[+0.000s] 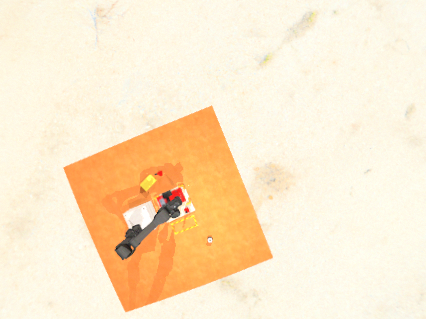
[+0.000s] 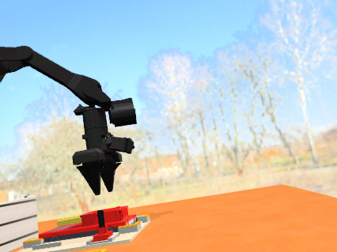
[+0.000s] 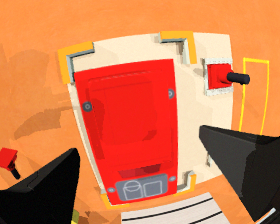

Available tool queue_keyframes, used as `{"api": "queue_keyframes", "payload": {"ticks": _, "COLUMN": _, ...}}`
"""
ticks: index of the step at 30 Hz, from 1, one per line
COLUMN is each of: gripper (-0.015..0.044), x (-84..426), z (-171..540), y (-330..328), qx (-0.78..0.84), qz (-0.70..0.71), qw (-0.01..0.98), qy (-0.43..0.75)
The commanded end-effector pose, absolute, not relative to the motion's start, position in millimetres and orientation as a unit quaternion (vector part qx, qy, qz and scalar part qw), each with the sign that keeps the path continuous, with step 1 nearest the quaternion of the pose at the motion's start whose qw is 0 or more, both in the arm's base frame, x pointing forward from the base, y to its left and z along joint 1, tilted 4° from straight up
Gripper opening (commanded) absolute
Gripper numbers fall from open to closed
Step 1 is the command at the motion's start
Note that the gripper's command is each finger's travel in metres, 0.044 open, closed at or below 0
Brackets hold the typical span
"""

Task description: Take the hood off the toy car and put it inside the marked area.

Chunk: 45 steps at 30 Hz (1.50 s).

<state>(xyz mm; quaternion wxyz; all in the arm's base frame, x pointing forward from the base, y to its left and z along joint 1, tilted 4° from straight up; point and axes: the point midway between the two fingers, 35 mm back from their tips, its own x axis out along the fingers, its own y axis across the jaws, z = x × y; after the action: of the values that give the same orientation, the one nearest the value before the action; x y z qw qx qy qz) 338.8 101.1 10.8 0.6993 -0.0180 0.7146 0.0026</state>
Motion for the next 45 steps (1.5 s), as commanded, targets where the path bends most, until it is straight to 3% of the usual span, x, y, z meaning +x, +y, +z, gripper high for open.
{"api": "queue_keyframes", "payload": {"ticks": 1, "gripper": 0.0440, "x": 335.6, "z": 4.5, "y": 99.9, "qx": -0.021, "qz": 0.001, "qw": 0.695, "qy": 0.718}}
{"api": "queue_keyframes", "payload": {"ticks": 45, "gripper": 0.0440, "x": 333.3, "z": -26.9, "y": 100.4, "qx": -0.021, "qz": 0.001, "qw": 0.695, "qy": 0.718}}
